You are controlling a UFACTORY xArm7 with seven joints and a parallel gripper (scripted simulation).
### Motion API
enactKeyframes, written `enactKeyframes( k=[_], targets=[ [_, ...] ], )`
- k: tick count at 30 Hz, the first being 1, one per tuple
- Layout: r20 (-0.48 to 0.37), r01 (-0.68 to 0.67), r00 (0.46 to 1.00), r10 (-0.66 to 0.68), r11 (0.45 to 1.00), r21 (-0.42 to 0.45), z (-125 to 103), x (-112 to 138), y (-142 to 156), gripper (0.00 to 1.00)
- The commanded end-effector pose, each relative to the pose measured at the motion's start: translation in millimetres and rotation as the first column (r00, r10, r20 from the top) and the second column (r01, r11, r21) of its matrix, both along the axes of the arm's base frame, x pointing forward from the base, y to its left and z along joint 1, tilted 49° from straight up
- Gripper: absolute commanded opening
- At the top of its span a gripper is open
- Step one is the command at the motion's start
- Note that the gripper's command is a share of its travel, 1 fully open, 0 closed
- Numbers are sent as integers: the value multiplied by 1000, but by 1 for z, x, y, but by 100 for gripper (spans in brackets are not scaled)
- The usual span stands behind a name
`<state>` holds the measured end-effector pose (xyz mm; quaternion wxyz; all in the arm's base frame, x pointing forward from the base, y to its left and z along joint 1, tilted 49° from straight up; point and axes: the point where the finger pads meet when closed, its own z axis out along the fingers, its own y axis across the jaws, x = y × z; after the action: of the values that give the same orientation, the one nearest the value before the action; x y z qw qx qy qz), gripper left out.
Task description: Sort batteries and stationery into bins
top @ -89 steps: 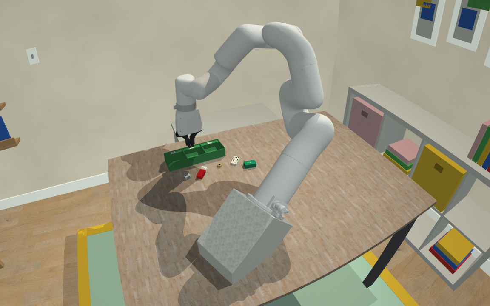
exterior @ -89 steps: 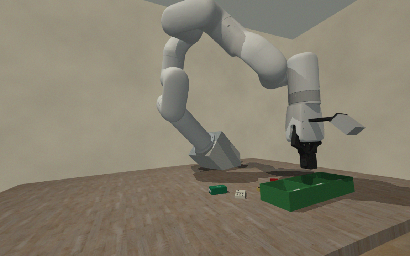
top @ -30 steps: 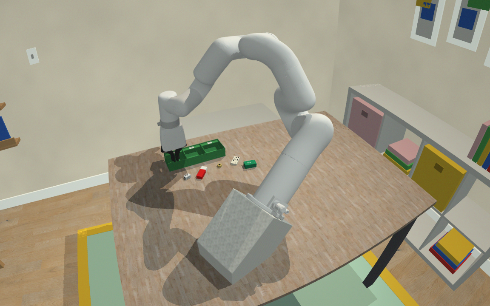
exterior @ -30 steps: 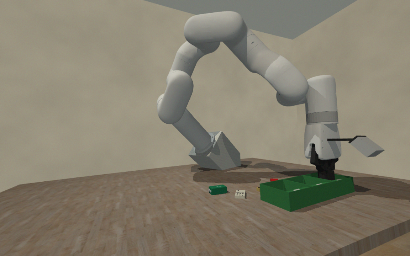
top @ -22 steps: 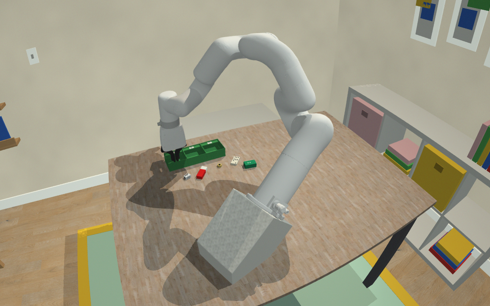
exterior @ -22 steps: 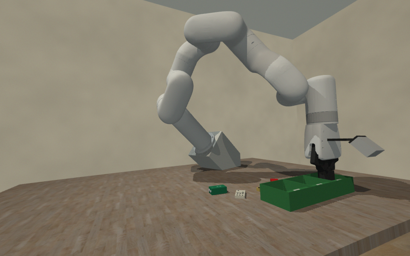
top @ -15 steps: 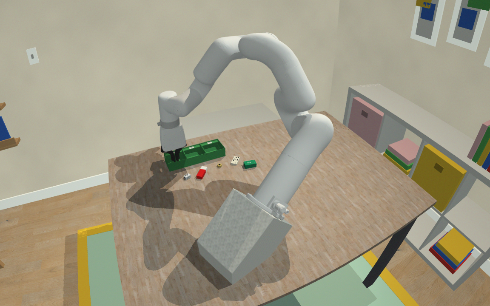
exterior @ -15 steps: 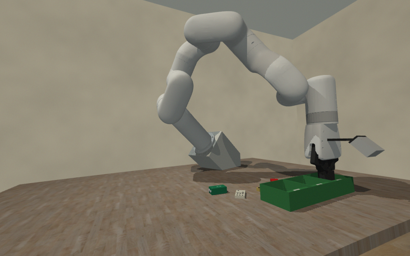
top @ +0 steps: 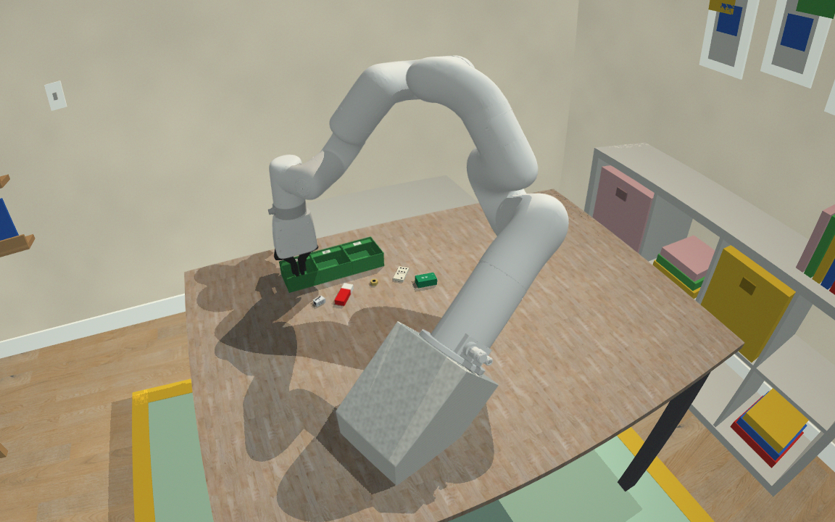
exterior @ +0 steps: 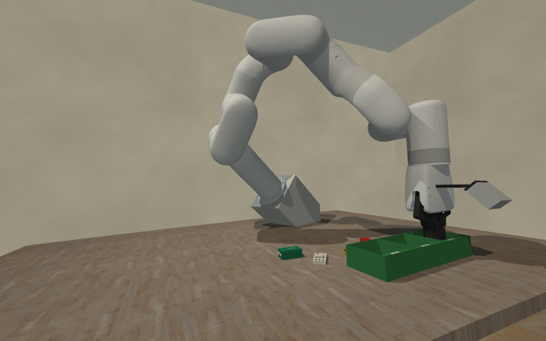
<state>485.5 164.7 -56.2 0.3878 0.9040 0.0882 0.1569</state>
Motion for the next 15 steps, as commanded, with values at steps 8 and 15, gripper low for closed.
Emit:
enactKeyframes(
  k=[8,15],
  targets=[
    [1,-3,1000,3,1000,3,6,-2,8,7],
    [1,-4,1000,4,1000,3,10,-5,12,7]
  ],
)
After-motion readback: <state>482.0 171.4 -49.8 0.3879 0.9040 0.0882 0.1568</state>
